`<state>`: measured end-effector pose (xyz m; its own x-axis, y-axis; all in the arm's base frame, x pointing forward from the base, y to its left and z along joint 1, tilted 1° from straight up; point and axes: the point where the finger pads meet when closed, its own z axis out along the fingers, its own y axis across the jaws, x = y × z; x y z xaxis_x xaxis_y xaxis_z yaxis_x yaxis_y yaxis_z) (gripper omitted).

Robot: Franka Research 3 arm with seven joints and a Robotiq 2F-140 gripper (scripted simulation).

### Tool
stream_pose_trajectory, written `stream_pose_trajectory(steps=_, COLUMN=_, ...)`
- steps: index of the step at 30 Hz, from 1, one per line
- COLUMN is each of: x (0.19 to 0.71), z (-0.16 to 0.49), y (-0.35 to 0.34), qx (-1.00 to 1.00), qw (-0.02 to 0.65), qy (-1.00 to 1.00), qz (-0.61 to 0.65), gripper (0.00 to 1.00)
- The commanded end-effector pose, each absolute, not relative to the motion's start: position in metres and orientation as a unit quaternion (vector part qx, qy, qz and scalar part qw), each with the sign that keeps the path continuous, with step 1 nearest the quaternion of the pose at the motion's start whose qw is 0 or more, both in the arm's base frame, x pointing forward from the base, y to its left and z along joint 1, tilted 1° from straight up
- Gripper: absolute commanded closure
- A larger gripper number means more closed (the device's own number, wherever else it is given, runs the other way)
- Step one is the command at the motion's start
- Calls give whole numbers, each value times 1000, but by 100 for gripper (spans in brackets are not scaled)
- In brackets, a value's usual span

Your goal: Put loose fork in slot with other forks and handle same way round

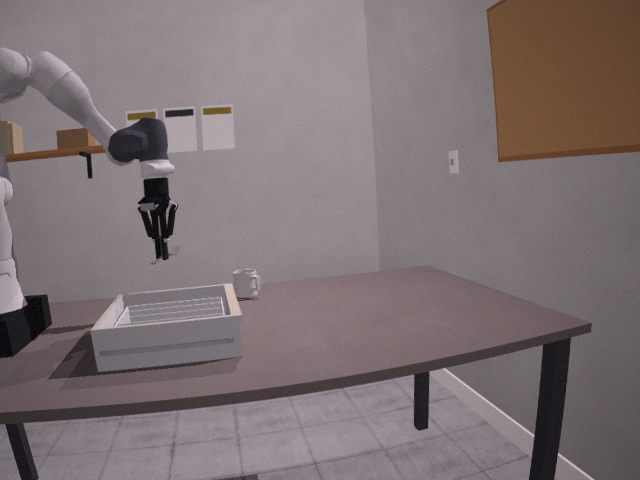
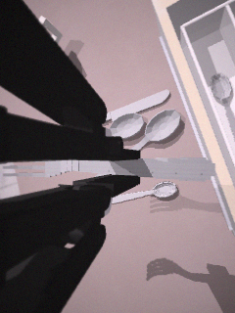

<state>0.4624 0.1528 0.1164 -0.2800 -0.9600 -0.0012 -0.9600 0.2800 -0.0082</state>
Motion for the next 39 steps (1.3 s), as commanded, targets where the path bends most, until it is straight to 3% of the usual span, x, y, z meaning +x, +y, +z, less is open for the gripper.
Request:
stream_pose_trajectory(steps=1, x=463, z=119, y=154, qx=-603, qw=4, qy=798, qz=-3, gripper=86)
stream_pose_trajectory(steps=7, x=467, z=119, y=134, qx=-603, qw=4, qy=798, qz=-3, gripper=86)
stream_pose_trajectory(steps=26, x=456, z=118, y=-97, qx=-603, qw=4, qy=798, qz=-3, gripper=86)
stream_pose_trajectory(steps=39, x=455, z=118, y=-99, qx=-579, qw=4, qy=815, qz=-3, gripper=86)
